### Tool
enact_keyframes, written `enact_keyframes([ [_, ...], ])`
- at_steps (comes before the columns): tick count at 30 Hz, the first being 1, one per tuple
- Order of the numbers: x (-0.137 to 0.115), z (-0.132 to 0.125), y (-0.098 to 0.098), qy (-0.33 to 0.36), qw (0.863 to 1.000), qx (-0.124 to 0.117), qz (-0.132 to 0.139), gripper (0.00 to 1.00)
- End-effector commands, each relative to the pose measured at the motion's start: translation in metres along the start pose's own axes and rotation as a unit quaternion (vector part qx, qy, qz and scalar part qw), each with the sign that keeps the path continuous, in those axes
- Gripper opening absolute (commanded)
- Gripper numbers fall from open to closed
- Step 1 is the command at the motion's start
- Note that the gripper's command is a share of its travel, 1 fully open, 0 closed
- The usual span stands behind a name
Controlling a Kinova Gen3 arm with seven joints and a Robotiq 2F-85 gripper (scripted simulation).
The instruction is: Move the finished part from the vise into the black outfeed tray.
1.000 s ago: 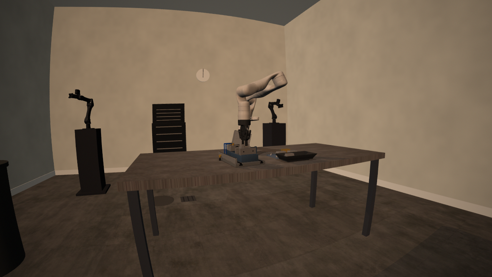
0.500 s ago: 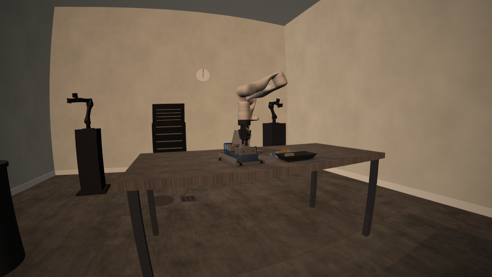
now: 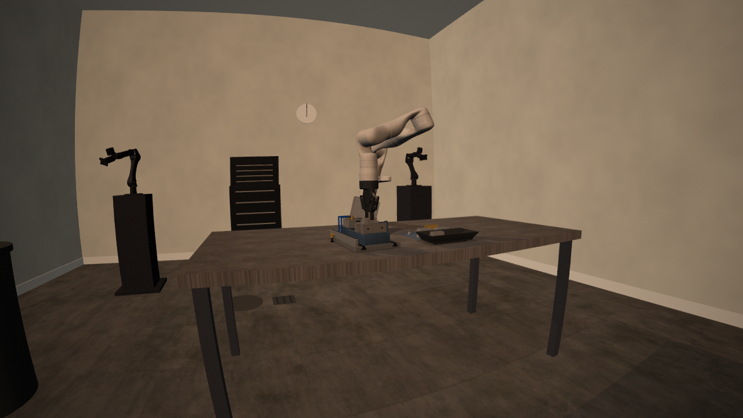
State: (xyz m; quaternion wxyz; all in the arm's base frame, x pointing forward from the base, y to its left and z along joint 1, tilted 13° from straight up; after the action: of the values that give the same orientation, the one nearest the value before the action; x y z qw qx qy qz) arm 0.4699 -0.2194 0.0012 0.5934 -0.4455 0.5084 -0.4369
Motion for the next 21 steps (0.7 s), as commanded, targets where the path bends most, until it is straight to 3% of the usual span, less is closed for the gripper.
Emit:
enact_keyframes([
  [1,0.000,0.000,-0.001,0.000,1.000,0.001,0.000,0.00],
  [21,0.000,0.000,-0.016,0.000,1.000,0.001,0.000,0.00],
])
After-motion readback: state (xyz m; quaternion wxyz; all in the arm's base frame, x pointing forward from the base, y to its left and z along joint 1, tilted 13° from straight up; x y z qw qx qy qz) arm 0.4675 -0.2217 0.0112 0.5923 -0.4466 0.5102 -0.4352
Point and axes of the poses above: the point where the finger pads meet when closed, its own y axis out along the fingers, its own z axis across the jaws, x = y × z, the point moved 6 cm from there along -y, back along the fingers, and after that the axes turned 7 degrees about -y, right-handed, at the moved point
